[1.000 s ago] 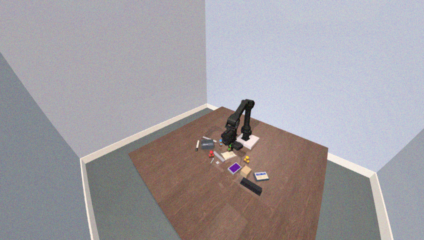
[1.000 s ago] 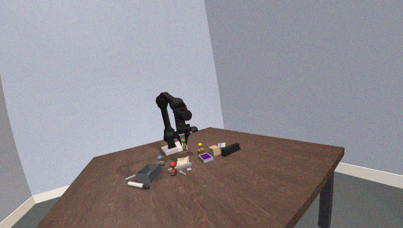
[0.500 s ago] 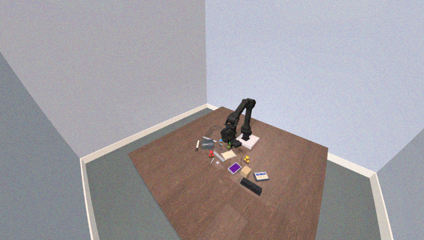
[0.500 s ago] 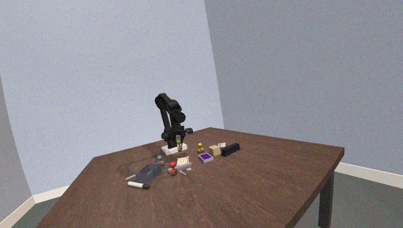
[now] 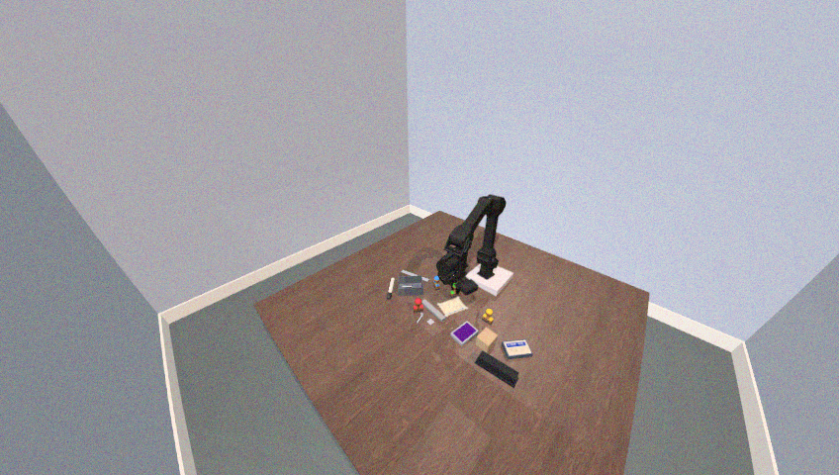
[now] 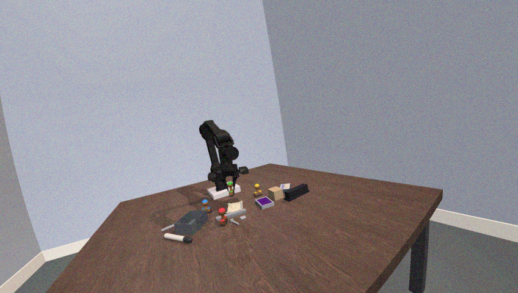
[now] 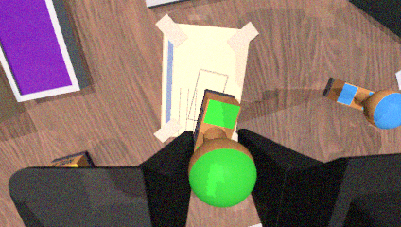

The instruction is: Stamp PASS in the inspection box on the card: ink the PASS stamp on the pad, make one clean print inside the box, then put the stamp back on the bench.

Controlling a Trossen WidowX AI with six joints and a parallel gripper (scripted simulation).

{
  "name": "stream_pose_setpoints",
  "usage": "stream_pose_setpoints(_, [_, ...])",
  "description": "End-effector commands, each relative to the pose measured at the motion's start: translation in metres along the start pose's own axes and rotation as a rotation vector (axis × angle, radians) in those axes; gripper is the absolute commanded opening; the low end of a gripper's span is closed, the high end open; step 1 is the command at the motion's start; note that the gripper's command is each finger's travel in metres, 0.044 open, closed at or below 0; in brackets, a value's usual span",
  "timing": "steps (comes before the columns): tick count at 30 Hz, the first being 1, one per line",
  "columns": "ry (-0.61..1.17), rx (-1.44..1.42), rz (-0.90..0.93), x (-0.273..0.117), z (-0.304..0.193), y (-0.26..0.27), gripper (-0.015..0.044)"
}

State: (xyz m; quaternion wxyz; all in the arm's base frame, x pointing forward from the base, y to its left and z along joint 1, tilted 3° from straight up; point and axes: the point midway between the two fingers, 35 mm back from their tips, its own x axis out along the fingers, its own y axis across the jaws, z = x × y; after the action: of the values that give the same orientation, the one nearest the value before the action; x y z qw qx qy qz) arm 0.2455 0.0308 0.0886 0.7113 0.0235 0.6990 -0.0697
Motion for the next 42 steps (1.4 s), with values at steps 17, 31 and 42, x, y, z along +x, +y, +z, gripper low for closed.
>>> stream_pose_setpoints(17, [-0.002, -0.004, -0.003, 0.014, 0.001, 0.000, 0.0000])
stream_pose_setpoints(31, [-0.003, -0.004, -0.002, 0.023, 0.001, 0.000, 0.0000])
stream_pose_setpoints(42, [-0.004, -0.005, -0.002, 0.031, 0.001, 0.000, 0.0000])
